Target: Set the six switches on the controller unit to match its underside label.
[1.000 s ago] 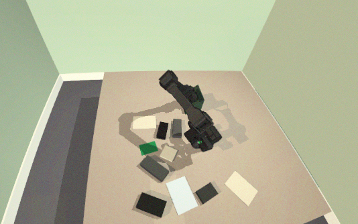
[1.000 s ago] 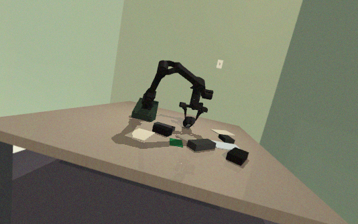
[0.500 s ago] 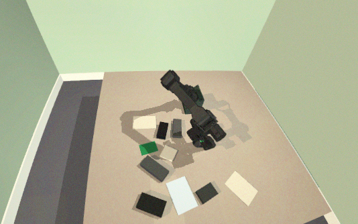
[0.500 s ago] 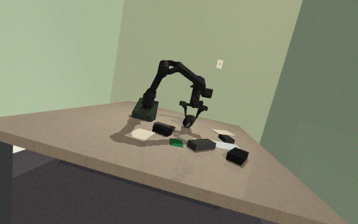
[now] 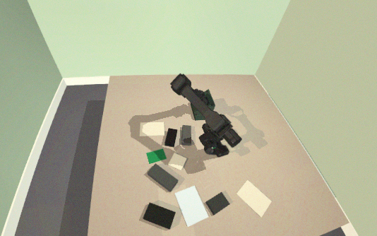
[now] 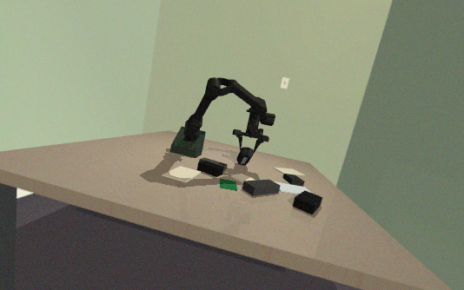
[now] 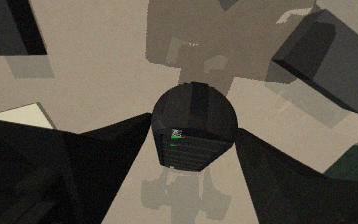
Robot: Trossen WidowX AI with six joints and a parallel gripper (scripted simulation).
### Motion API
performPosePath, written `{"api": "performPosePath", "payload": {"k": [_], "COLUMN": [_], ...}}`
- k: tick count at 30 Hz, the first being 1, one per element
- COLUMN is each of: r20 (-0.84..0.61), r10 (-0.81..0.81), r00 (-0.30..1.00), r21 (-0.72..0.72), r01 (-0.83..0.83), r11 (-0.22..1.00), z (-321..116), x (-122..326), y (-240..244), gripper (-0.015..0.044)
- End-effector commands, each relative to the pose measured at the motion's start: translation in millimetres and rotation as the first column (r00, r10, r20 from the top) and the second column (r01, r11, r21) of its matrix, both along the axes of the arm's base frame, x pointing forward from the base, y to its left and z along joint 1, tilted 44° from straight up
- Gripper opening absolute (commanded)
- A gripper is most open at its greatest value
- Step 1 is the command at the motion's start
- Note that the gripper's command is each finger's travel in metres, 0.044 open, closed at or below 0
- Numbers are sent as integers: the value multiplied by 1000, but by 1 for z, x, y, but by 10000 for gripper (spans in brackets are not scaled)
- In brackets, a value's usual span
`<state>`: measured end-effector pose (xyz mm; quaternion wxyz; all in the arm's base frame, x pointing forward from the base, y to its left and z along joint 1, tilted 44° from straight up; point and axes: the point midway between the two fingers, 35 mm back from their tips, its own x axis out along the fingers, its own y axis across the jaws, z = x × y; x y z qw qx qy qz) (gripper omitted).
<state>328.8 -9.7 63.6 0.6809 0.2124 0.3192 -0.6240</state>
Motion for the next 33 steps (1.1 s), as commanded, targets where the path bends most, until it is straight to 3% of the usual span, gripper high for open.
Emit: {"api": "performPosePath", "payload": {"k": [1, 33], "r20": [4, 12], "r10": [5, 12], "r00": [1000, 1000], "r21": [-5, -67], "r01": [-5, -12], "r11": [1000, 998], "z": [-1, -8], "x": [-1, -5], "y": [7, 32], "gripper": [335, 335]}}
